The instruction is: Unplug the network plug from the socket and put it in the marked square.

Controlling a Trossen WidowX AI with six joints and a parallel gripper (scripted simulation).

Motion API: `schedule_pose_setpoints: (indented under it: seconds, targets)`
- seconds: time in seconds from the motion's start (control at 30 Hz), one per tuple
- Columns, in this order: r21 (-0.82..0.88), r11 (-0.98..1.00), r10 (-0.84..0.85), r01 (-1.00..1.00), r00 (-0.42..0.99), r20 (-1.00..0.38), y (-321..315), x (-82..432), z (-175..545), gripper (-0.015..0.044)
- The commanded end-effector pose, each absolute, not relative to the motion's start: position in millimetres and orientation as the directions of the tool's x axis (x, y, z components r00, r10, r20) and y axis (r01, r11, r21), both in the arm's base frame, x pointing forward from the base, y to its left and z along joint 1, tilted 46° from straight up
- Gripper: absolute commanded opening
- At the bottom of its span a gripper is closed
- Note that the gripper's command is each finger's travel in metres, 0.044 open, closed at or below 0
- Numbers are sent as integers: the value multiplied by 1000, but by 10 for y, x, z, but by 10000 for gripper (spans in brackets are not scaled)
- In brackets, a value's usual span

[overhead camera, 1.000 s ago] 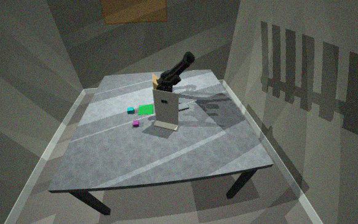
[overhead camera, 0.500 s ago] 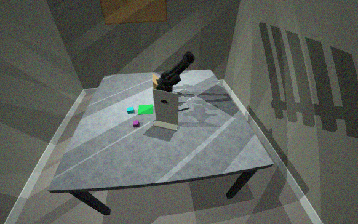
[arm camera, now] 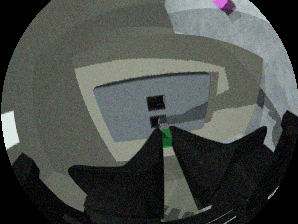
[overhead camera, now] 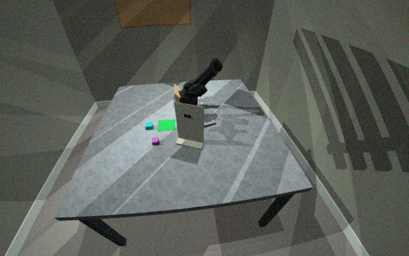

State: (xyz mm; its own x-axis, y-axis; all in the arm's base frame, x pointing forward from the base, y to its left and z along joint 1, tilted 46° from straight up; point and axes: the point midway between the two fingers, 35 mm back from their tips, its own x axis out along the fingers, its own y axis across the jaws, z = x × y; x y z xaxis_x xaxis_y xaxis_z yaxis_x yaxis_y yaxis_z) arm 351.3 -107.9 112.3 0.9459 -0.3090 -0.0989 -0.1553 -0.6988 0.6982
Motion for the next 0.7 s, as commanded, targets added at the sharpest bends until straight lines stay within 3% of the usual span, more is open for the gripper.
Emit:
schedule_pose_setpoints:
  seconds: [0.0,0.67]
  targets:
    - [700,-698,-307,-153,947,-99,-1058,3481,1130,0]
    - [700,-698,-307,-153,947,-99,-1010,3419,1164,0]
